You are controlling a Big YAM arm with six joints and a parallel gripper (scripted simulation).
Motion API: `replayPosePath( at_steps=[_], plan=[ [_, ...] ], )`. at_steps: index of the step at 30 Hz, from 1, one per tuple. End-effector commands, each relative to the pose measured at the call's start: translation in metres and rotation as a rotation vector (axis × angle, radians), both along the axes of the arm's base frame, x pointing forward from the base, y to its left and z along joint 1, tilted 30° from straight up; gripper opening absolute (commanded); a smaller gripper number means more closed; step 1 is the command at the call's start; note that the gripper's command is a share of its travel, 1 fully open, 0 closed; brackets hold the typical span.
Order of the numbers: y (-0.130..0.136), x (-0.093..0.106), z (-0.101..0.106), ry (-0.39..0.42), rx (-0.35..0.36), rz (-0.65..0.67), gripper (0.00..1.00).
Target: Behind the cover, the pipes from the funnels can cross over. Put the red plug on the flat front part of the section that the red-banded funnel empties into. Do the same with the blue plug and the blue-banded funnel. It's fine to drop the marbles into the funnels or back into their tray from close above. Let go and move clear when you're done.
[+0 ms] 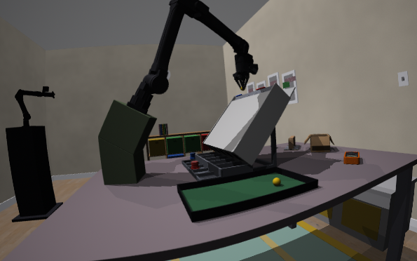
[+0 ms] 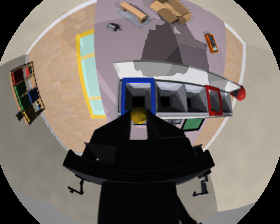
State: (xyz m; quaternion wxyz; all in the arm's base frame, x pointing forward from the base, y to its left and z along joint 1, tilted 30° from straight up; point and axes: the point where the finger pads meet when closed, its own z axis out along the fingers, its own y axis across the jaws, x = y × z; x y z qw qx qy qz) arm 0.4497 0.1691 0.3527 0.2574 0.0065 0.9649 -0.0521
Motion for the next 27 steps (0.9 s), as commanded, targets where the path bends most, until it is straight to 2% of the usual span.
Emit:
replayPosePath(
  at_steps=[1, 20, 22, 25, 27],
  plan=[
    [0.001, 0.010, 0.005, 0.006, -0.005, -0.001, 0.00],
    [0.001, 0.010, 0.005, 0.006, -0.005, -0.001, 0.00],
    [0.000, 0.010, 0.001, 0.012, -0.008, -0.001, 0.00],
    [-0.003, 0.010, -0.016, 0.029, -0.017, -0.002, 0.00],
    [-0.003, 0.013, -0.018, 0.022, -0.014, -0.002, 0.00]
  ],
)
